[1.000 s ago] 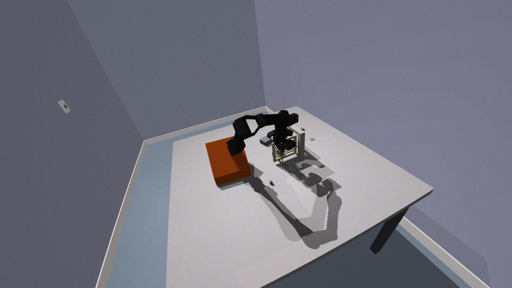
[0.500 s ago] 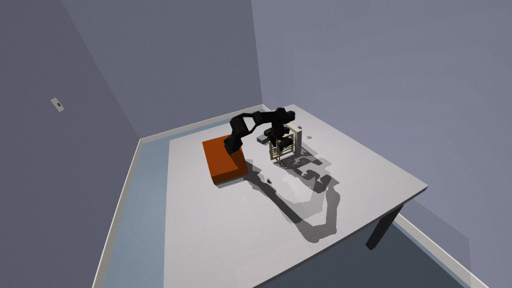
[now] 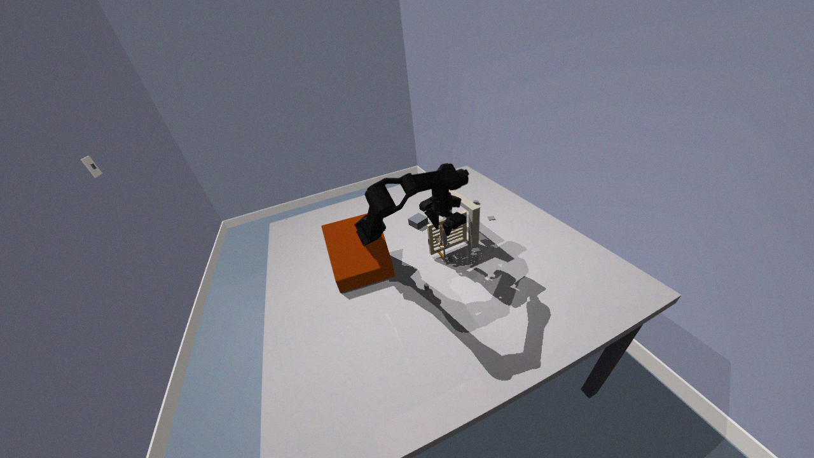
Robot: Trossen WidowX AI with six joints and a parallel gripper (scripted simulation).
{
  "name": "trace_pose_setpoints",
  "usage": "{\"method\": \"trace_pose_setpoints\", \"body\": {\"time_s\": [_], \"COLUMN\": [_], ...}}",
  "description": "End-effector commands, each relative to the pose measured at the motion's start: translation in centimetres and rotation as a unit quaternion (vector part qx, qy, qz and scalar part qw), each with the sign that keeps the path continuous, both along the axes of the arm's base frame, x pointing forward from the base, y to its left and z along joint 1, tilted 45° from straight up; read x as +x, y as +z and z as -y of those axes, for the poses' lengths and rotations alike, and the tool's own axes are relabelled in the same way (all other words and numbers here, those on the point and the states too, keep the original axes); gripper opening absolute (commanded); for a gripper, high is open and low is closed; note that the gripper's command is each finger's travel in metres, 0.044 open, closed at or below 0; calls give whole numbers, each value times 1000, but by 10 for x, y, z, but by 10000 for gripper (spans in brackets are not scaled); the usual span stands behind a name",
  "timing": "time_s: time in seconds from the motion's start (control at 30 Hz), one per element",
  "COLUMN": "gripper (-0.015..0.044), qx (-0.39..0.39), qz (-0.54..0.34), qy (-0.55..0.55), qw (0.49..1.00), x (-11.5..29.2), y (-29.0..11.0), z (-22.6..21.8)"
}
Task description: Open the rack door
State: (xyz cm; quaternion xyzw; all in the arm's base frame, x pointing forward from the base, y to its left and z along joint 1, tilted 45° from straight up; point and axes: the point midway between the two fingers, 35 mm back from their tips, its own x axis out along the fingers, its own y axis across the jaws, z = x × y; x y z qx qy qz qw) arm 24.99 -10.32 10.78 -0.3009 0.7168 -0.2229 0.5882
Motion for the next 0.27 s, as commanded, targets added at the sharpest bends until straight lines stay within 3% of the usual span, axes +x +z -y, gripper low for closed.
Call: {"method": "trace_pose_setpoints", "body": {"time_s": [0.0,0.23], "gripper": [281,281], "qx": [2,2], "qz": [5,5], "qy": [-2,-3], "qw": [1000,1000], "x": [3,4], "y": [6,14], "z": [-5,-13]}}
